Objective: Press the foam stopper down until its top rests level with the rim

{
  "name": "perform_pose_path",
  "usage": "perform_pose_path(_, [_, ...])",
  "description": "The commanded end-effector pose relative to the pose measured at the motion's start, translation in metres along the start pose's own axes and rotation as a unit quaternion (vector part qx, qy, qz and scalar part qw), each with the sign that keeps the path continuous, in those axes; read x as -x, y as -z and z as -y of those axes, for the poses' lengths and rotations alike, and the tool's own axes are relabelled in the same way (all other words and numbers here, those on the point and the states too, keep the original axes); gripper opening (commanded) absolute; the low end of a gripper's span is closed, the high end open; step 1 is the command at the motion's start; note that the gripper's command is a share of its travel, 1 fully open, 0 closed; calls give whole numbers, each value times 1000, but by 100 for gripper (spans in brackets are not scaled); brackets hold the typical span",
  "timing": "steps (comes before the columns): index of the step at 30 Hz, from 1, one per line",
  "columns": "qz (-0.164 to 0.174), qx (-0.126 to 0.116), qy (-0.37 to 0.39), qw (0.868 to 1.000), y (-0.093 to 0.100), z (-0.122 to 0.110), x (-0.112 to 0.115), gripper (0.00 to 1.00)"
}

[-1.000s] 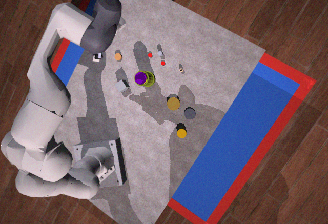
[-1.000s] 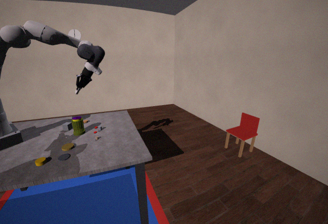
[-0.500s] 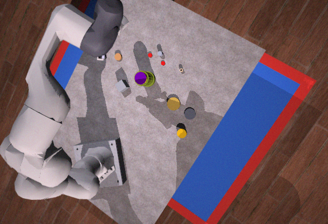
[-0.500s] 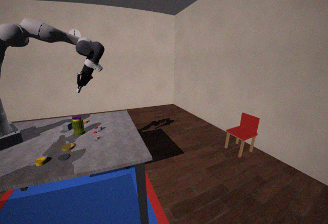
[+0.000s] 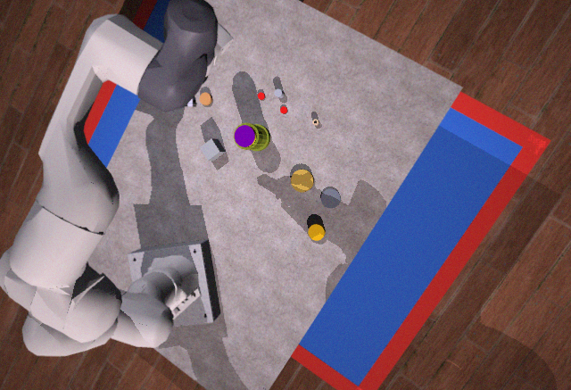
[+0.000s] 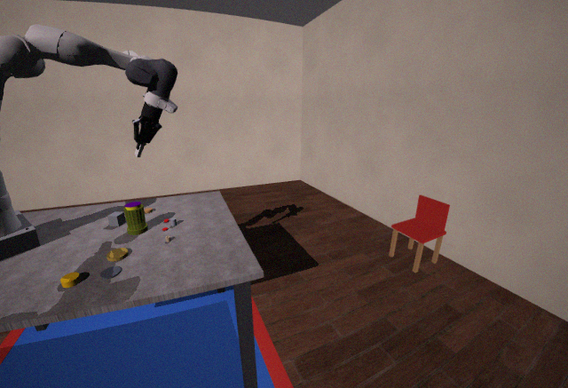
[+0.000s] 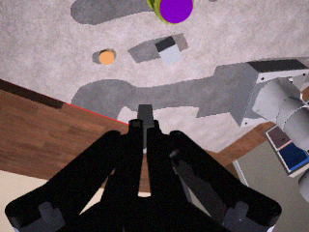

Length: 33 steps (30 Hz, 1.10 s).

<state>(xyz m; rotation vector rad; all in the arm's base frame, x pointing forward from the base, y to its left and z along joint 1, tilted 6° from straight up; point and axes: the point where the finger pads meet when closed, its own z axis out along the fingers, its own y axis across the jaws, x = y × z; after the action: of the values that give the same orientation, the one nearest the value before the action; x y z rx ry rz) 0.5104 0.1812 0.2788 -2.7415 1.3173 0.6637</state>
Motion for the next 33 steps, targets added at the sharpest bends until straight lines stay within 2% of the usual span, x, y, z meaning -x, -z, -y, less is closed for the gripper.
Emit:
perform_pose_path(1, [-2,2,11,1000,-3,0,-2,0])
perform_pose_path(7, [-2,2,11,1000,-3,0,-2,0])
perform_pose_path(8, [-51,-23,26,998,42,-19,-32,0])
perform_pose_path(30, [-51,-23,26,998,42,-19,-32,0])
perform_pose_path(31, [-103,-44,39,993,89,-44,-62,0])
perform_pose_path(33, [-103,-44,39,993,89,-44,-62,0])
